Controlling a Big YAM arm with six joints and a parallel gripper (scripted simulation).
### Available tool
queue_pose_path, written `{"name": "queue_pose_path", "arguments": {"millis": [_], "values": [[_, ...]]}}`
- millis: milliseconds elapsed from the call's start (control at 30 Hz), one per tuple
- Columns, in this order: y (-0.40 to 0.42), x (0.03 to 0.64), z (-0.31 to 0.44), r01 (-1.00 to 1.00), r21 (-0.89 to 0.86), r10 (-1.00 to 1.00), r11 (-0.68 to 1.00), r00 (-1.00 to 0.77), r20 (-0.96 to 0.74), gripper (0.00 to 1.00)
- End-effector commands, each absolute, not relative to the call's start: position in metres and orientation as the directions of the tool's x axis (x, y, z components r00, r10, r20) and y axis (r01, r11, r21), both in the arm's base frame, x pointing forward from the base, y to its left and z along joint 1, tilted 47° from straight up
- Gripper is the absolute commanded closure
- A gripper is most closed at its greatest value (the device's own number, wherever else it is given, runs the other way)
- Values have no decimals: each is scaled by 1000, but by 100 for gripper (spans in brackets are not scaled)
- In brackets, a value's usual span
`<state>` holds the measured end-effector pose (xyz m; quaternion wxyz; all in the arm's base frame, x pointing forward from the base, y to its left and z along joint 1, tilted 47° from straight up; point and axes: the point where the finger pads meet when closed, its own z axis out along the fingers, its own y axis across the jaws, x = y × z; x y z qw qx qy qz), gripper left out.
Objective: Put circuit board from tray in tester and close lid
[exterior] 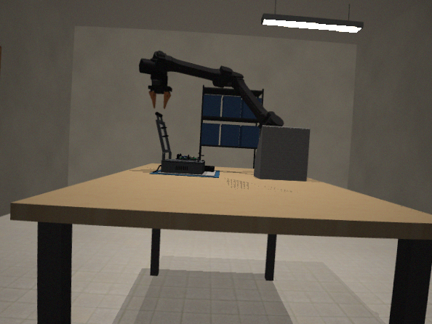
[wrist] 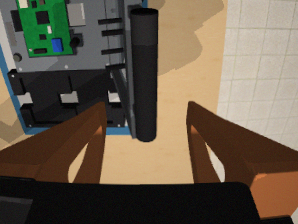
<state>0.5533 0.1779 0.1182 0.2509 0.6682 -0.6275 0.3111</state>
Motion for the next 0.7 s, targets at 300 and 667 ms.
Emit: {"name": "queue_pose_path", "arguments": {"millis": [300, 667], "values": [[200, 549, 122, -989, -66, -687, -132, 43, 725, 52], [201, 551, 124, -989, -73, -690, -131, 38, 723, 52]]}}
